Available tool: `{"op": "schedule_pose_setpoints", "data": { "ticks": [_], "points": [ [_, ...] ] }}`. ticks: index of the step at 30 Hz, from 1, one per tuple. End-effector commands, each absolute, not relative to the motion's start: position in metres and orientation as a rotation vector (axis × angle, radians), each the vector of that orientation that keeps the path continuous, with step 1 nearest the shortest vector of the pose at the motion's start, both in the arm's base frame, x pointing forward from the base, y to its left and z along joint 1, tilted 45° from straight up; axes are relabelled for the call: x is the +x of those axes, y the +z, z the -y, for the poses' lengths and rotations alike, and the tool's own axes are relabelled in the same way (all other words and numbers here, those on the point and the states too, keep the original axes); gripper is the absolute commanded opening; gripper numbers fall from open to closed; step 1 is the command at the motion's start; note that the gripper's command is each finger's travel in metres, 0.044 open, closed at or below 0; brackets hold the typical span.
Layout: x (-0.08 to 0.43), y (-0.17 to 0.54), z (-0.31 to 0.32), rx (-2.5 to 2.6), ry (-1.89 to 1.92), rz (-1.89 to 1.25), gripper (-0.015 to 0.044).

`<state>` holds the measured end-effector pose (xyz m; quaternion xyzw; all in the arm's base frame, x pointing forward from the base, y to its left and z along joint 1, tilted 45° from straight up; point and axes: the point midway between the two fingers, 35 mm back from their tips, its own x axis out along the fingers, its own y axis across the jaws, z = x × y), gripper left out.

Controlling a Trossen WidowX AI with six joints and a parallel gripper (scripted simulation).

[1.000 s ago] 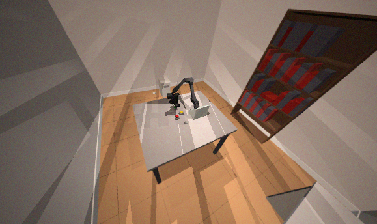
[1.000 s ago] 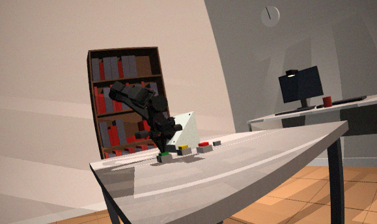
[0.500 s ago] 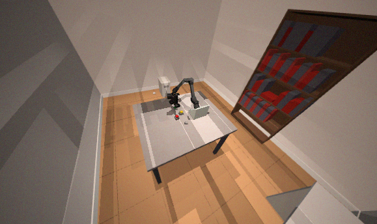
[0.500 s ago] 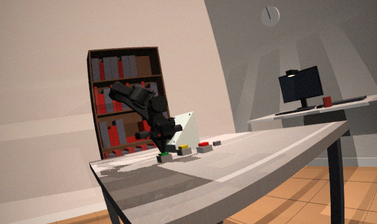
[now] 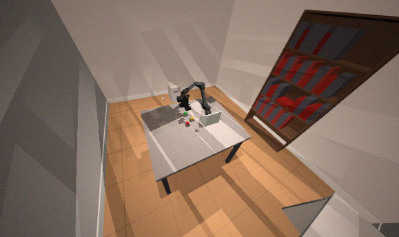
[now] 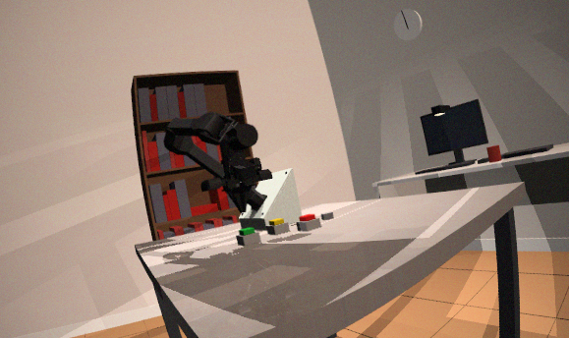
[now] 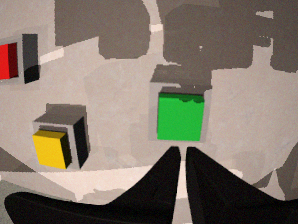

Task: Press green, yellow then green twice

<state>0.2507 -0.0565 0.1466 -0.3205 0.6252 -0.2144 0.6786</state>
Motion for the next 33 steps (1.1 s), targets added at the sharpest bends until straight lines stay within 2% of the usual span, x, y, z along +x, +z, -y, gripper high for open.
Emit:
{"op": "schedule_pose_setpoints", "data": {
  "ticks": [1, 6, 15, 20, 25, 33],
  "points": [
    [0.246, 0.175, 0.029, -0.719, -0.483, -1.391, 0.0020],
    [0.245, 0.175, 0.026, -0.718, -0.482, -1.392, 0.0020],
    [0.196, 0.096, -0.046, -0.716, -0.478, -1.396, 0.0020],
    [0.196, 0.093, -0.045, -0.717, -0.478, -1.396, 0.0020],
    [0.203, 0.053, -0.006, -0.718, -0.480, -1.394, 0.0020],
    [0.204, 0.048, -0.001, -0.718, -0.480, -1.394, 0.0020]
  ]
}}
